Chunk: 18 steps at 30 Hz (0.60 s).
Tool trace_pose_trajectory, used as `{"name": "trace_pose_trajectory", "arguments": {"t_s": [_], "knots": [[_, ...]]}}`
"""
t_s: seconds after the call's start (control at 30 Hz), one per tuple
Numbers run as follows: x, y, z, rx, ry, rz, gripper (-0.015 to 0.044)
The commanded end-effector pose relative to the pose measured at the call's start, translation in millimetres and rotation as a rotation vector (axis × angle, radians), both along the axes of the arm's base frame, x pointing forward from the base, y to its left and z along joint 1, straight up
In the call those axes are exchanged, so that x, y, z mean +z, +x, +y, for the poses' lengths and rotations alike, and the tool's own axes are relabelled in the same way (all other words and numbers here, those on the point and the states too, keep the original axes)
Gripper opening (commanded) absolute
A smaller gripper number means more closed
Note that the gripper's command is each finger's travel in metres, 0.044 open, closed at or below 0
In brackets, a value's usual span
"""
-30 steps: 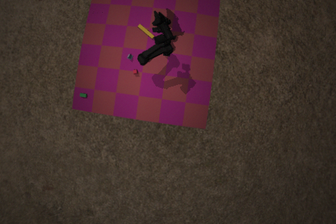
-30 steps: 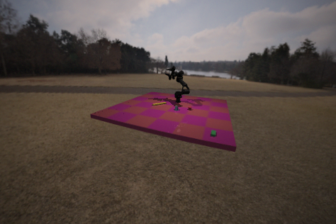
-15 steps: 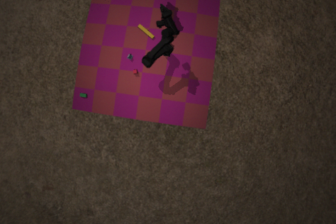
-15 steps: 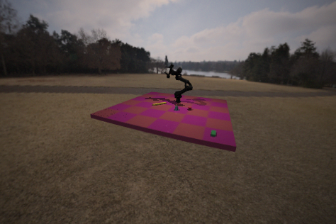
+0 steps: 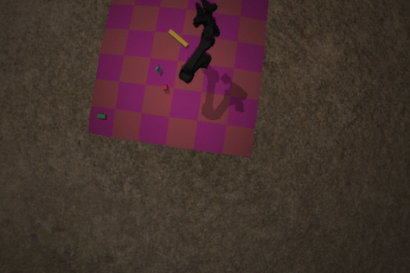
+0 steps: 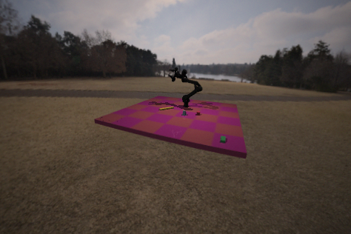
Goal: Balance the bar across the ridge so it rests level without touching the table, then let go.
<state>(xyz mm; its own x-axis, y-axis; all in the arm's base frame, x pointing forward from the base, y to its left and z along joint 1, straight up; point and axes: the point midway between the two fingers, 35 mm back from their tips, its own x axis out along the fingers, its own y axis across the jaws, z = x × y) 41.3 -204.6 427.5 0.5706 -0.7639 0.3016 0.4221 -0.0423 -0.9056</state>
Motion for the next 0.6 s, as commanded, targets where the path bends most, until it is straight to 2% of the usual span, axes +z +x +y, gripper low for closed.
{"name": "trace_pose_trajectory", "arguments": {"t_s": [0.0, 0.57], "knots": [[-1.8, -0.7, -12.5, 0.021, 0.070, -0.068, 0.0315], [-36.3, 20.7, -73.3, 0.102, 0.476, -0.328, 0.0315]]}}
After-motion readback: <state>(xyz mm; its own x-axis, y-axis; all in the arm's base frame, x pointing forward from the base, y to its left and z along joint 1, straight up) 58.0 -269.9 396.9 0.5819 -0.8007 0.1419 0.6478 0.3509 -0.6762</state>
